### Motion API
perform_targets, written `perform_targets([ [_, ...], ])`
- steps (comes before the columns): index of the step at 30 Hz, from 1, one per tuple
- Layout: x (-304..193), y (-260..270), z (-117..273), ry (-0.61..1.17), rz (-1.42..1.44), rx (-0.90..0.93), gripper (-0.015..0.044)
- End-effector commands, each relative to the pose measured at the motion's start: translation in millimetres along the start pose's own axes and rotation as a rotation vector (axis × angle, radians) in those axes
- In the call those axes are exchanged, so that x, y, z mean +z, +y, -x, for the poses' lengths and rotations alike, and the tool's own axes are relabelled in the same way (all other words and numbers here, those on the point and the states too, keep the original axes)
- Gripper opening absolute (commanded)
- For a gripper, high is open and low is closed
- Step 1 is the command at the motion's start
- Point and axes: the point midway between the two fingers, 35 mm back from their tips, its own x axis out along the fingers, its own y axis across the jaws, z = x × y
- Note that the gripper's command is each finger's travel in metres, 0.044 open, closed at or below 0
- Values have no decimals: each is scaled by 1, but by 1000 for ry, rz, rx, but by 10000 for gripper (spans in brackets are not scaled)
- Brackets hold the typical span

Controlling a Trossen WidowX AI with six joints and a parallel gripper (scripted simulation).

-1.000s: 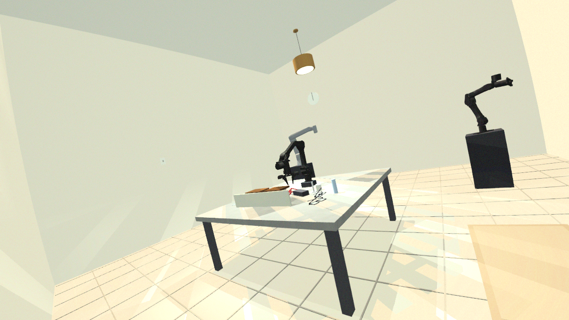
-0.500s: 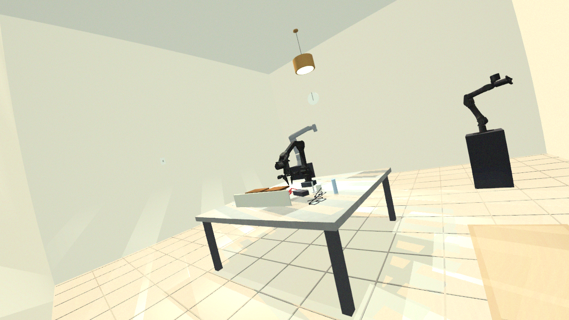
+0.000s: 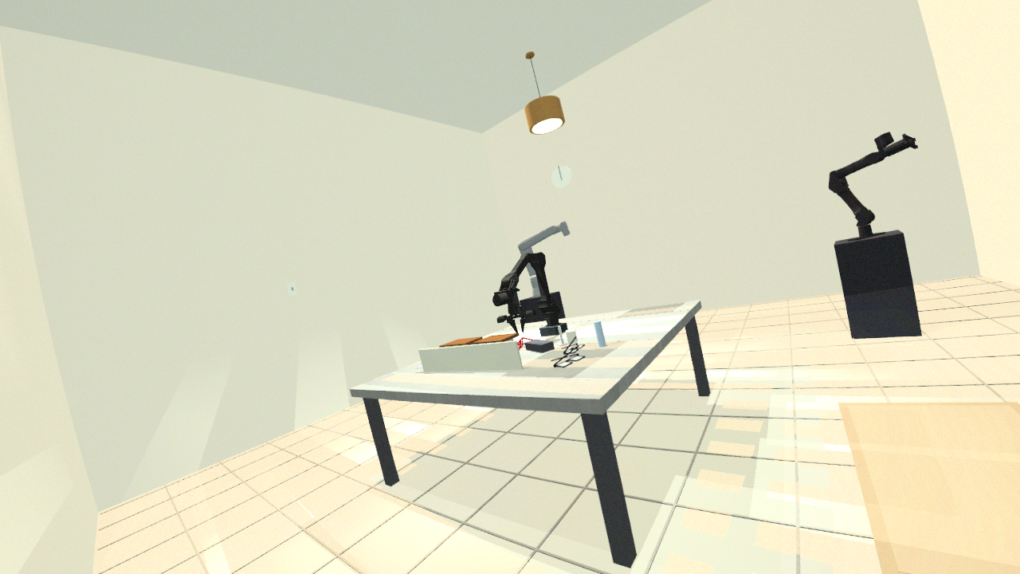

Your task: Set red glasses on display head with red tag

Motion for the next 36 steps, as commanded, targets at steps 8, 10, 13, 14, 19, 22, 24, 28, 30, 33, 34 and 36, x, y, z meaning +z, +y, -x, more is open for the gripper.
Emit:
perform_targets([
  [8,1,2,-20,-9,-3,0,120],
  [10,1,2,-24,-9,-3,0,120],
  [13,2,2,-29,-9,-3,0,120],
  [14,2,3,-30,-9,-3,0,120],
  [19,2,3,-38,-9,-3,0,120],
  [22,2,3,-43,-9,-3,0,120],
  [24,3,3,-46,-9,-3,0,120],
  [28,3,3,-52,-9,-3,0,120],
  [30,3,3,-52,-9,-3,0,120],
  [33,3,3,-52,-9,-3,0,120],
  [34,3,3,-52,-9,-3,0,120],
  [36,3,2,-52,-9,-3,0,120],
])
